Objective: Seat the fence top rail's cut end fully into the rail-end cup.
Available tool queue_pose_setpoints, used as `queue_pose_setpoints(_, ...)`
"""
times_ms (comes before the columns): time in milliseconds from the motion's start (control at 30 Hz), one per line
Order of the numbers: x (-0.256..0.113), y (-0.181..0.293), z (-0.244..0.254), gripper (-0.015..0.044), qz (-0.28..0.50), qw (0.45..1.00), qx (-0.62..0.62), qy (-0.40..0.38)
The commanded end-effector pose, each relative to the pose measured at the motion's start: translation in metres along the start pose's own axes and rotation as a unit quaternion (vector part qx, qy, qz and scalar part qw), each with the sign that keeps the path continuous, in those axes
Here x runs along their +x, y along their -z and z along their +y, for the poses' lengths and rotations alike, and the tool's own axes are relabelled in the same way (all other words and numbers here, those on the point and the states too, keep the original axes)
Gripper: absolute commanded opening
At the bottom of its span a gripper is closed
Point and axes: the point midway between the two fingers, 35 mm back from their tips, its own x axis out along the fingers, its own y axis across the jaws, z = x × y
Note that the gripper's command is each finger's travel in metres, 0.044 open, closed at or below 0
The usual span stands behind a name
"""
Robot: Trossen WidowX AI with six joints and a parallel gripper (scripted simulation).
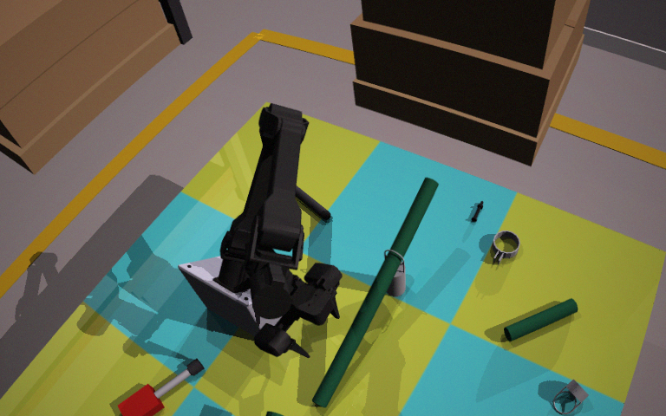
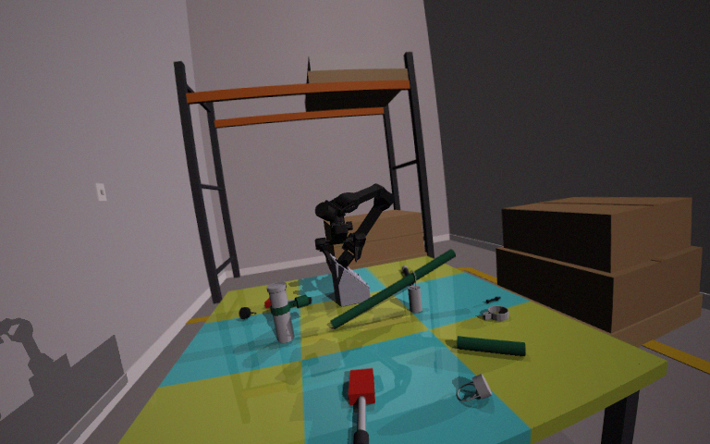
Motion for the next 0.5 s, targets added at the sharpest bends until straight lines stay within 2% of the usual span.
queue_pose_setpoints(0,-0.002,0.0,-0.013,0.044,0.002,0.998,-0.06,-0.005)
queue_pose_setpoints(233,-0.004,0.001,-0.061,0.044,0.006,0.952,-0.305,-0.021)
queue_pose_setpoints(467,-0.002,0.013,-0.111,0.044,-0.008,0.843,-0.537,-0.043)
